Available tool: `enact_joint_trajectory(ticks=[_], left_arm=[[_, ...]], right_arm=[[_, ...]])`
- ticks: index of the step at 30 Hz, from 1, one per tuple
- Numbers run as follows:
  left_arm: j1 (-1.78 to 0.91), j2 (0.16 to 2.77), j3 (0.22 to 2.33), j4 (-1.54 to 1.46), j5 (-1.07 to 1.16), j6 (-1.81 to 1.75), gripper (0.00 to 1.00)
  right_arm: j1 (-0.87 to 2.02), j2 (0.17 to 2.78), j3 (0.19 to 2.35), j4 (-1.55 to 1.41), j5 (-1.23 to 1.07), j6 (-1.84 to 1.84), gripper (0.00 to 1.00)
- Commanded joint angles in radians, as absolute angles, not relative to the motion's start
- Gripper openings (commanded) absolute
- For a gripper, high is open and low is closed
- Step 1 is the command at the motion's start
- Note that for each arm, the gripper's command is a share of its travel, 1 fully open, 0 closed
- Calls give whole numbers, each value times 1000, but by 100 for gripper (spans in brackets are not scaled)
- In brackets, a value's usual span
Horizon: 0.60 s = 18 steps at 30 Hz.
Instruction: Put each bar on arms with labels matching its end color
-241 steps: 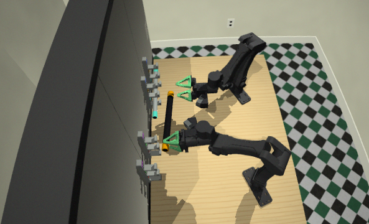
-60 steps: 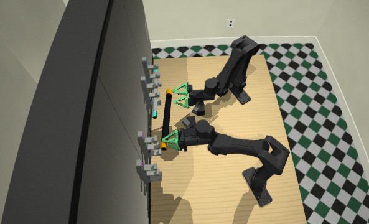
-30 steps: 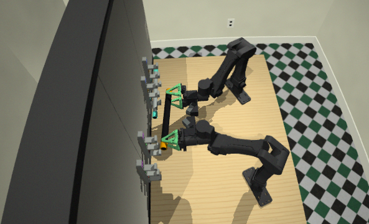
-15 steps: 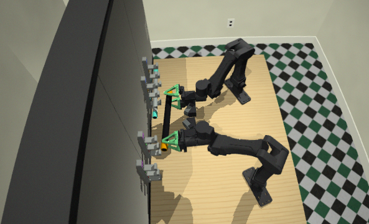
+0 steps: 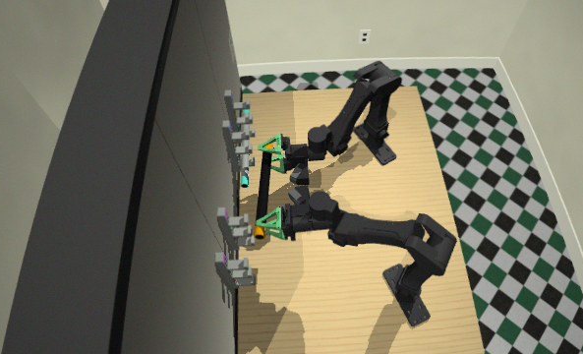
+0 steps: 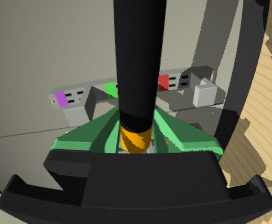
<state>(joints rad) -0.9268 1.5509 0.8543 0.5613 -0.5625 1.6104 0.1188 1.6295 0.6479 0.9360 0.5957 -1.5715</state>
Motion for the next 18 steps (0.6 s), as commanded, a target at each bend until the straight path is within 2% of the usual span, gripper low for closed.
enact_joint_trajectory(ticks=[1,18], left_arm=[[-930,1518,874,635,-566,1568,0],[-930,1504,892,605,-566,1569,0]], right_arm=[[108,1624,692,933,588,-1571,100],[105,1604,705,901,585,-1572,100]])
